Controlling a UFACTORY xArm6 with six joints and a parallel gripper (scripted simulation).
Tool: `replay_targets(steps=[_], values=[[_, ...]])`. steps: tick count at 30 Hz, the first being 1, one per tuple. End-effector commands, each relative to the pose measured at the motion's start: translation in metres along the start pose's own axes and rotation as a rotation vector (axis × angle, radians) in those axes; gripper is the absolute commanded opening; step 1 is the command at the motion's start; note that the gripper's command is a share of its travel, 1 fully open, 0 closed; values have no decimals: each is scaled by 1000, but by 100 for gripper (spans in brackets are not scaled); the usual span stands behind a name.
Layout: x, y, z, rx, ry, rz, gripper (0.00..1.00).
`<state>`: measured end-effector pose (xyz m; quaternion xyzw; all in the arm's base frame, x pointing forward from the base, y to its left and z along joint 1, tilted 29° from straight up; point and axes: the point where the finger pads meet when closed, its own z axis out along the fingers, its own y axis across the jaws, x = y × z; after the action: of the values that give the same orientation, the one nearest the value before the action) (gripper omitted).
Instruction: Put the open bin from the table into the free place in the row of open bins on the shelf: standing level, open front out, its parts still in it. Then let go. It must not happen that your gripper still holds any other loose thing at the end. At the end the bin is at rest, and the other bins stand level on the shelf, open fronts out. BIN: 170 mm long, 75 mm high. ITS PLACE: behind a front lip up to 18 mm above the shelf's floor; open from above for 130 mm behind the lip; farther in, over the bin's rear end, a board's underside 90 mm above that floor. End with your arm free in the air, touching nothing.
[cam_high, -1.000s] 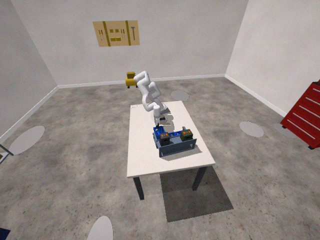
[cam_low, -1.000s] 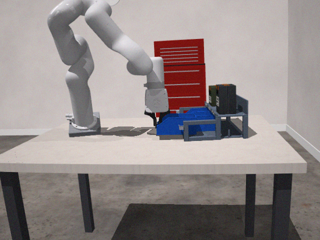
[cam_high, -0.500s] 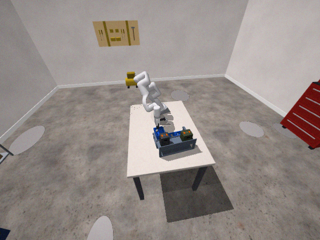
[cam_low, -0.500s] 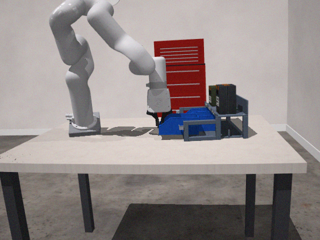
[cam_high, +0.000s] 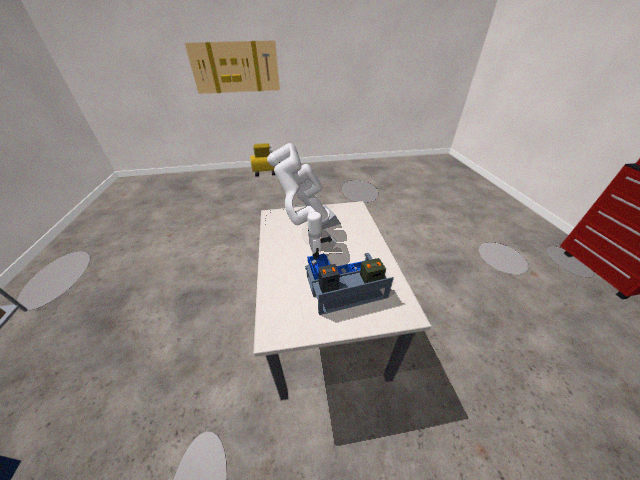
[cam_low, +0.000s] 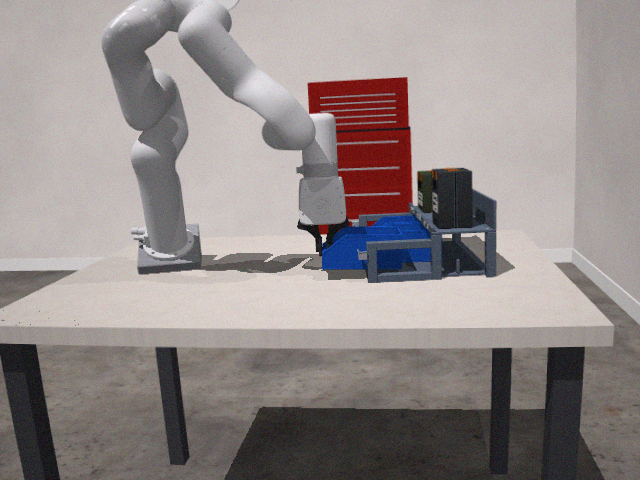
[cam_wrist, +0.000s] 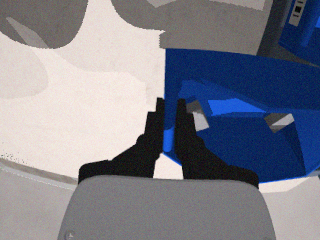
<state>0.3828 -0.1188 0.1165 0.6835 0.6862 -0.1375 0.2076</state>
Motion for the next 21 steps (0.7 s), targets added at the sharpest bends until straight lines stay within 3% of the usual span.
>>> replay_targets(steps=[1,21], values=[[0,2,-1,-3,0,1,0],[0,12,-1,-3,0,1,0]])
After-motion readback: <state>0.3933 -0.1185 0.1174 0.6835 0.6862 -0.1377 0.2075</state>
